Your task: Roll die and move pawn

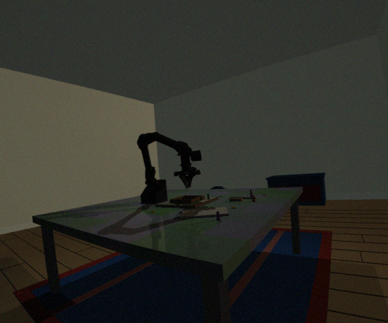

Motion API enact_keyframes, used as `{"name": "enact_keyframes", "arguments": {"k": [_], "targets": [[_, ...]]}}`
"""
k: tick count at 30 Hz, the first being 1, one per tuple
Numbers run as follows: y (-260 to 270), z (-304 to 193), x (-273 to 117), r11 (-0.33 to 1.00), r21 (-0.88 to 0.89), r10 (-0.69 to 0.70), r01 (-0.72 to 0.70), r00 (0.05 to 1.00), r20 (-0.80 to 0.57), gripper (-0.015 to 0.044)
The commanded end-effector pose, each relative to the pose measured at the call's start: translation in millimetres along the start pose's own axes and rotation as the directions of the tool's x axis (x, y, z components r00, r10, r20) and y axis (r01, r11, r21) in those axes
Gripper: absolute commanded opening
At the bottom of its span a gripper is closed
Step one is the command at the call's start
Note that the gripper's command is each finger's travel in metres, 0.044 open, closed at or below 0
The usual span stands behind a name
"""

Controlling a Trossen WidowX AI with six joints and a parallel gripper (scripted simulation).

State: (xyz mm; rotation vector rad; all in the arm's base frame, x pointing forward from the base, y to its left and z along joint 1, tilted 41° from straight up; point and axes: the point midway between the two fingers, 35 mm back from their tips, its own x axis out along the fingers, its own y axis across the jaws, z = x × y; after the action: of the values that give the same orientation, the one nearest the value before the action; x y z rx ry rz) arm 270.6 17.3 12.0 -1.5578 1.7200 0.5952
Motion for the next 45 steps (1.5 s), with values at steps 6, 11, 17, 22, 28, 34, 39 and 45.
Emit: {"name": "enact_keyframes", "arguments": {"k": [6, 11, 17, 22, 28, 34, 39, 45], "targets": [[-6.5, -20.9, 6.7, 0.990, -0.142, -0.001, -0.002, 1.000, -0.020, 0.0000], [-4.5, -20.8, 9.2, 0.989, -0.143, 0.028, -0.025, 0.999, 0.021, 0.0000], [1.6, -19.2, 16.3, 0.984, -0.154, 0.119, -0.090, 0.973, 0.196, 0.0000], [4.7, -18.0, 19.8, 0.980, -0.166, 0.163, -0.111, 0.924, 0.346, 0.0000], [5.0, -17.4, 20.2, 0.981, -0.173, 0.172, -0.094, 0.837, 0.520, 0.0000], [5.4, -17.7, 21.2, 0.987, -0.157, 0.134, -0.036, 0.726, 0.674, 0.0000], [4.7, -18.7, 20.6, 0.990, -0.142, 0.106, -0.002, 0.676, 0.729, 0.0000], [-9.1, -40.6, -7.1, 0.990, -0.142, 0.106, -0.002, 0.676, 0.729, 0.0000]]}}
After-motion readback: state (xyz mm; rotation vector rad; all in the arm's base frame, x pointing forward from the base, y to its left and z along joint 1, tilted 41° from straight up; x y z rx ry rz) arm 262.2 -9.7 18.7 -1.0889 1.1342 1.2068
